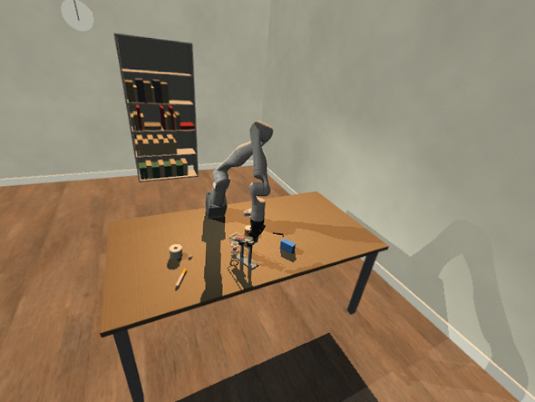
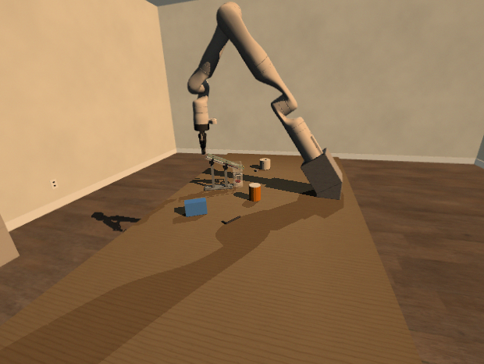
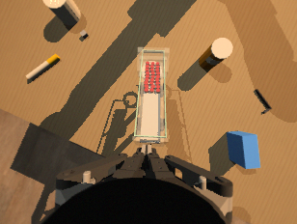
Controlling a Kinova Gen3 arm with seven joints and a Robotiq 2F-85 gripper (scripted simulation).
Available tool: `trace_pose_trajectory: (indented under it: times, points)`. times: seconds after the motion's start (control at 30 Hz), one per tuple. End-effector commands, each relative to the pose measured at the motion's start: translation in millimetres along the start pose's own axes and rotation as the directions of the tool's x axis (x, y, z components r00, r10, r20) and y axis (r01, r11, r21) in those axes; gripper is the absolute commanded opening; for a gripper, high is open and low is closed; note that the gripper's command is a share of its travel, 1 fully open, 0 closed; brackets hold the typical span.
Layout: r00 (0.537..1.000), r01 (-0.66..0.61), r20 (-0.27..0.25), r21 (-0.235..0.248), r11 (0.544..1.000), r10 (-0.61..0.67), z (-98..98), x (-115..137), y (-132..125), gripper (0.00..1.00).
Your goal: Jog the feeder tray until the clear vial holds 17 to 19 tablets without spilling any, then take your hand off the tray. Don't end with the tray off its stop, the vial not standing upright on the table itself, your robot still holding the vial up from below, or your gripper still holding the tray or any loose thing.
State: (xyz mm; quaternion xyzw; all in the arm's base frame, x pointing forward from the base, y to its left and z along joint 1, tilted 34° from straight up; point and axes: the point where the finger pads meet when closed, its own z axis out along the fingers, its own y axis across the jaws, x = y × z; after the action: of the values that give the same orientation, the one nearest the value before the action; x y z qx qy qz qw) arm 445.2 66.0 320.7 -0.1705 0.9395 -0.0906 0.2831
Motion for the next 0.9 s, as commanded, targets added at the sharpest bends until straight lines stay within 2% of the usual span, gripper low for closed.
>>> trace_pose_trajectory:
  times: [0.0,0.2,0.5,0.87]
  points:
    - [1.0,0.0,-0.013,-0.011,1.0,-0.001,2.7,10.5,4.5,0.0]
    - [1.0,0.0,-0.013,-0.011,1.0,-0.001,1.8,8.4,4.5,0.0]
    - [1.0,0.0,-0.013,-0.011,1.0,-0.001,-11.8,-23.3,4.3,0.0]
    - [1.0,0.0,-0.013,-0.011,1.0,-0.001,-12.6,-25.3,4.3,0.0]
